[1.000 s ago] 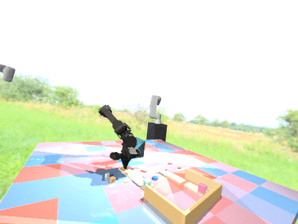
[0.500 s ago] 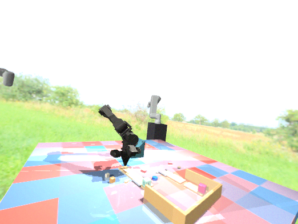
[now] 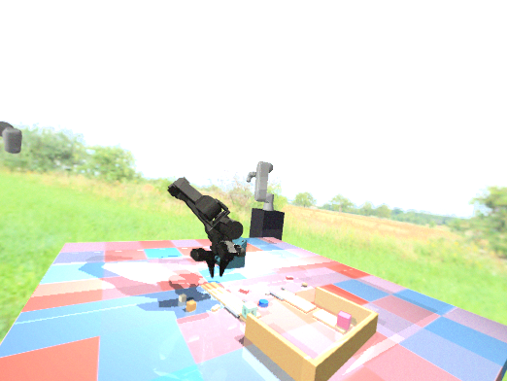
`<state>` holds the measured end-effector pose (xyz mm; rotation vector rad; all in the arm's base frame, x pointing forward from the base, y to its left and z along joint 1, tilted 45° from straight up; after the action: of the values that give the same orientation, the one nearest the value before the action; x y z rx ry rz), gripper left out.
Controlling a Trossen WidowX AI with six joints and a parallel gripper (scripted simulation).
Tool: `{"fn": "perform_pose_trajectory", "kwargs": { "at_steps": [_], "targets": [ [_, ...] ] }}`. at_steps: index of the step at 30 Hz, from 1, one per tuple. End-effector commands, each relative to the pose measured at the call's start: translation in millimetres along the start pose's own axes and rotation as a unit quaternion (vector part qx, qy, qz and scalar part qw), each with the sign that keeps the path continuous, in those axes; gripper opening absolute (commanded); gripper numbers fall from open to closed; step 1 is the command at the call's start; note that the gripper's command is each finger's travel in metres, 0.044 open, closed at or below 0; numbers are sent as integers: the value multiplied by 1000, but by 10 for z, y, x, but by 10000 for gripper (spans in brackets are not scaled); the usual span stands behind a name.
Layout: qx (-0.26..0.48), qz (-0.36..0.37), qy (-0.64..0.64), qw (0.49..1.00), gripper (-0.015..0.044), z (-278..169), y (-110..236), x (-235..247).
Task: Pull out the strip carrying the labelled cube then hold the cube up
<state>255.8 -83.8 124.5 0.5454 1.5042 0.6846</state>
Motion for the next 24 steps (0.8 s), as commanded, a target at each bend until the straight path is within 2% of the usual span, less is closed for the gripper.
{"fn": "perform_pose_trajectory", "kwargs": {
  "at_steps": [1, 8, 24],
  "targets": [
    [-1, -1, -13, 1000, 263, 162, 22, 17],
    [-1, -1, -14, 1000, 440, 361, 44, 44],
    [-2, -1, -15, 1000, 440, 802, 99, 90]
  ]
}}
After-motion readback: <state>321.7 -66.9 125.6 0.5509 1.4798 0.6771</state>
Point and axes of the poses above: the point midway between the two fingers, 35 mm back from their tips, its own y axis back along the fingers, its own x axis across the jaws, z = x × y, the point moved 1 cm from there along y, back along the fingers, and after that the axes turned 3 degrees about -y, right-handed, at the moved point
